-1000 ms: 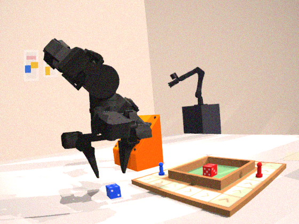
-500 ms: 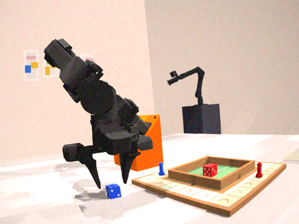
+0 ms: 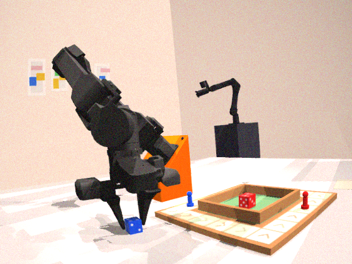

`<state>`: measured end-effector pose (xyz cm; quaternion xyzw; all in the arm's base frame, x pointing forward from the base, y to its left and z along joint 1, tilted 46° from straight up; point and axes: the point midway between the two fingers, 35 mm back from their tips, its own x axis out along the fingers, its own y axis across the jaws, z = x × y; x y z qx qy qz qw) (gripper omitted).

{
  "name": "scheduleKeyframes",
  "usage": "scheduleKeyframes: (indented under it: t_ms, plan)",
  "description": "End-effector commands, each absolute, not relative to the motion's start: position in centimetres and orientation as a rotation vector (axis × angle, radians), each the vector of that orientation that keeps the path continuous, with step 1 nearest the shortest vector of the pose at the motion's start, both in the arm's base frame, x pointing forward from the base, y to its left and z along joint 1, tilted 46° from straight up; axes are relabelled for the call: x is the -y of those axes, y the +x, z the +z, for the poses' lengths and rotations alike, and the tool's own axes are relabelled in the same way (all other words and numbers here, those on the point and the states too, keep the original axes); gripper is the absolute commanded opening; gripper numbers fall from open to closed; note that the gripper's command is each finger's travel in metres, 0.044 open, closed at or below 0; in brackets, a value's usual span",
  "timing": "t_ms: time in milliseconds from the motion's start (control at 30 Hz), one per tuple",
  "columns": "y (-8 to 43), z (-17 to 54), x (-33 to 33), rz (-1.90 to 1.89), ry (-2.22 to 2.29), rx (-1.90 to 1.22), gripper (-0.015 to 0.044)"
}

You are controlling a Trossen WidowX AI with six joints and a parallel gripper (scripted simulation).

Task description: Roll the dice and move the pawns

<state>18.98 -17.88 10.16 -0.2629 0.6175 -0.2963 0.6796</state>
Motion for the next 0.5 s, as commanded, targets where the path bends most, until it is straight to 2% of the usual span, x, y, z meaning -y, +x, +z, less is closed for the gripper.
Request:
scheduleKeyframes:
  t_ms: [0,167,267,467]
  plan:
    - [19.0,10.1,17.9,-0.659,-0.591,-1.386,0.0111]
    - [19.0,10.1,17.9,-0.659,-0.591,-1.386,0.0078]
    - [19.4,10.2,17.7,-0.664,-0.578,-1.367,0.0000]
    - [20.3,11.3,16.0,-0.664,-0.537,-1.334,0.0000]
